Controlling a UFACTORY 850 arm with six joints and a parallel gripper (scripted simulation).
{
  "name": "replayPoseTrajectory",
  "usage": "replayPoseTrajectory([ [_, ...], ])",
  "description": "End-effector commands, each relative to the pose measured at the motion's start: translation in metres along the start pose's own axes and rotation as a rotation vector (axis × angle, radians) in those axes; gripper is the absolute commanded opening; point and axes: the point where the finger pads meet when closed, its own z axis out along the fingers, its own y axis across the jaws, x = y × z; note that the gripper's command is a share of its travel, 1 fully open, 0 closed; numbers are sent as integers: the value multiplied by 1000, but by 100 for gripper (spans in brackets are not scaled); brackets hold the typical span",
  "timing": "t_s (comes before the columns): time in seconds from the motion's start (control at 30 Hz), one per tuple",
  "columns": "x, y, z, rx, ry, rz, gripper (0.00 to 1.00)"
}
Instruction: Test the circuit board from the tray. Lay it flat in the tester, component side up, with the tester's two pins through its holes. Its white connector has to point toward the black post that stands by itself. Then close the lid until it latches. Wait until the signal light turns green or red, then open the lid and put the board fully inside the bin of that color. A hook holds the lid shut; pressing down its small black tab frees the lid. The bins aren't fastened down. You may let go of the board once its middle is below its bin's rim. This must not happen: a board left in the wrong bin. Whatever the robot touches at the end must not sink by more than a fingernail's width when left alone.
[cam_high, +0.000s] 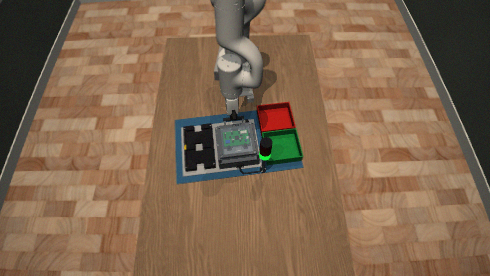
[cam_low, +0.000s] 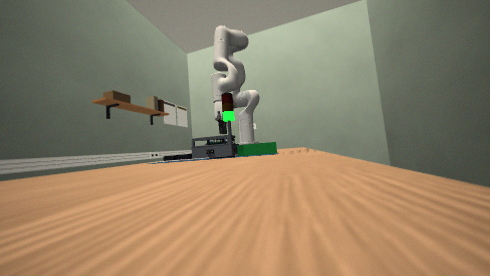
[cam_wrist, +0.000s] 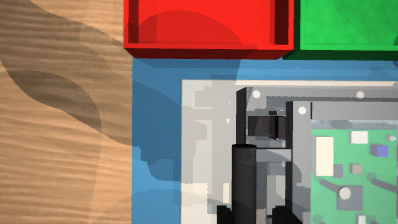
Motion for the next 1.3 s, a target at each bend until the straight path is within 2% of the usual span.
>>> replayPoseTrajectory([
  [0.0, 0, 1, 4, -2, 0, 0, 28],
  [0.83, 0, 1, 15, -2, 0, 0, 28],
  [1.27, 0, 1, 37, -2, 0, 0, 28],
])
